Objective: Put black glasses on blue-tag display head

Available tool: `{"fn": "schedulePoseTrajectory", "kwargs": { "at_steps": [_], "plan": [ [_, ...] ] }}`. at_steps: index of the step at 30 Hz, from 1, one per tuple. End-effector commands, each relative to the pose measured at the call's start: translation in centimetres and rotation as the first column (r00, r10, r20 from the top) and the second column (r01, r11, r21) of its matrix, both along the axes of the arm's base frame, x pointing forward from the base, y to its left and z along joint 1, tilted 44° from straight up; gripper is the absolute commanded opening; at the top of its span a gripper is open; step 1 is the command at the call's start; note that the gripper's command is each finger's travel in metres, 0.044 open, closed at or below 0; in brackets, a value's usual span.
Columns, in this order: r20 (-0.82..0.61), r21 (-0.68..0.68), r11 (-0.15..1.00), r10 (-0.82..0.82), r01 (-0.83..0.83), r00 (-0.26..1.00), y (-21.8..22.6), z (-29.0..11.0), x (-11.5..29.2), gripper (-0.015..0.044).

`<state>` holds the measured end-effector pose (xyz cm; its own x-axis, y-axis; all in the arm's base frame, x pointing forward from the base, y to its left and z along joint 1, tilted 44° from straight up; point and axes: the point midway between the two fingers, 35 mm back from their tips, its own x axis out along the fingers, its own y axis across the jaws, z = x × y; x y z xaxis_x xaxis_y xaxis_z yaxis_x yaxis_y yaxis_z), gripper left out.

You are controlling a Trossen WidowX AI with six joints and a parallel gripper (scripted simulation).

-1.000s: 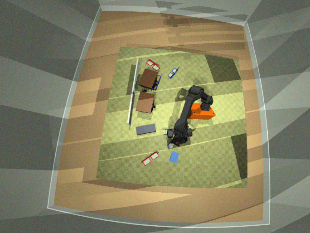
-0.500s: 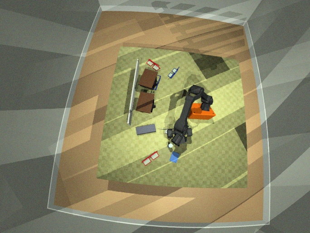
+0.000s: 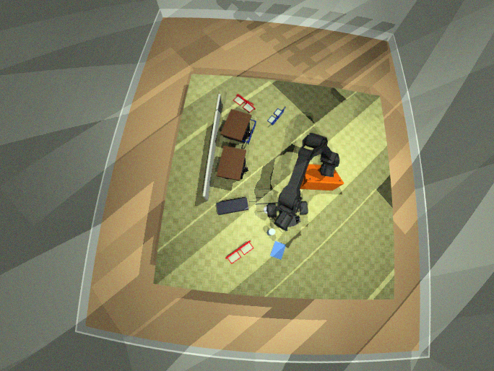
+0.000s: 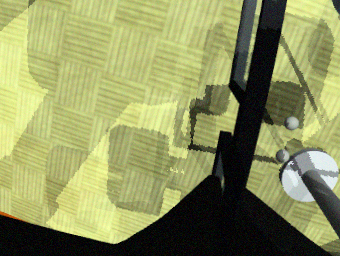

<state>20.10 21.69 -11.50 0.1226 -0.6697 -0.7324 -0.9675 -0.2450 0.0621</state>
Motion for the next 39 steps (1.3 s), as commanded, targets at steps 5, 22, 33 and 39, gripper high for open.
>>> {"fn": "schedulePoseTrajectory", "kwargs": {
  "at_steps": [5,22,33,39],
  "plan": [
    [0.006,0.013,1.000,-0.001,0.001,1.000,2.0,2.5,-0.3,0.0000],
    [0.304,0.129,0.934,-0.358,0.334,0.883,1.9,2.8,0.8,0.0000],
    [0.483,0.289,0.794,-0.604,0.536,0.634,1.8,3.0,1.8,0.0000],
    [0.529,0.362,0.722,-0.680,0.590,0.508,1.7,3.1,2.2,0.0000]
  ]
}}
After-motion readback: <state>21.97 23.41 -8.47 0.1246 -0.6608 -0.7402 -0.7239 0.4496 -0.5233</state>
